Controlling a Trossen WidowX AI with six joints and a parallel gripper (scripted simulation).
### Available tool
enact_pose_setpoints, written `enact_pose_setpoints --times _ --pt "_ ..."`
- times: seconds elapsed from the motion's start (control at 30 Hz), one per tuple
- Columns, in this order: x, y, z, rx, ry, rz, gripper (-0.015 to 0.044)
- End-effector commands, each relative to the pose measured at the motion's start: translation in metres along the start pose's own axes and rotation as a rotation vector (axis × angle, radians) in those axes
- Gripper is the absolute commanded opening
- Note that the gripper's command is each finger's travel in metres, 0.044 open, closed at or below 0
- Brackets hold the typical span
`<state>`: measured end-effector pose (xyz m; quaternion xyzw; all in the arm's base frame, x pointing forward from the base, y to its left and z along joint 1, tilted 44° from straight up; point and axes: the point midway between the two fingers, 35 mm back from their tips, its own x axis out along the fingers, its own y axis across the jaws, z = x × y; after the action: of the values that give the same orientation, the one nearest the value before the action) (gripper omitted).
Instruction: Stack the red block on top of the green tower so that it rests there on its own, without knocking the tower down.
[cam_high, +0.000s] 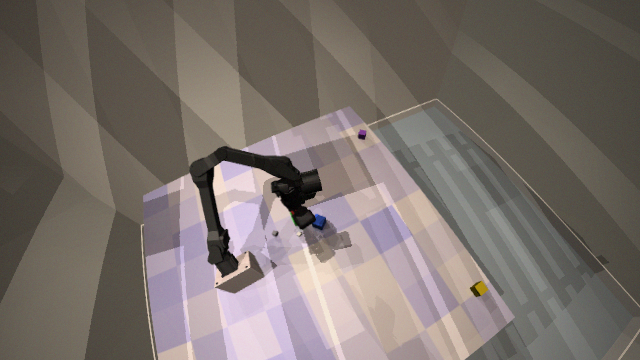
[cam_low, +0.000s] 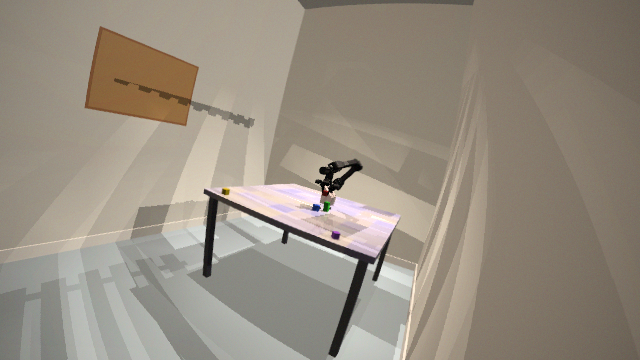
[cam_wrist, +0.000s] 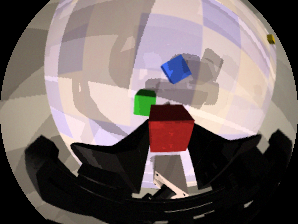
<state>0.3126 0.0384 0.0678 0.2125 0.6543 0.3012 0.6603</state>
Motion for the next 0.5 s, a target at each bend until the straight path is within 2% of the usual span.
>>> enact_pose_setpoints --times 0.0,0.47 --pt "-0.002 0.022 -0.001 0.002 -0.006 0.01 0.0" --pt "0.027 0.033 -0.003 0.002 -0.005 0.015 0.0"
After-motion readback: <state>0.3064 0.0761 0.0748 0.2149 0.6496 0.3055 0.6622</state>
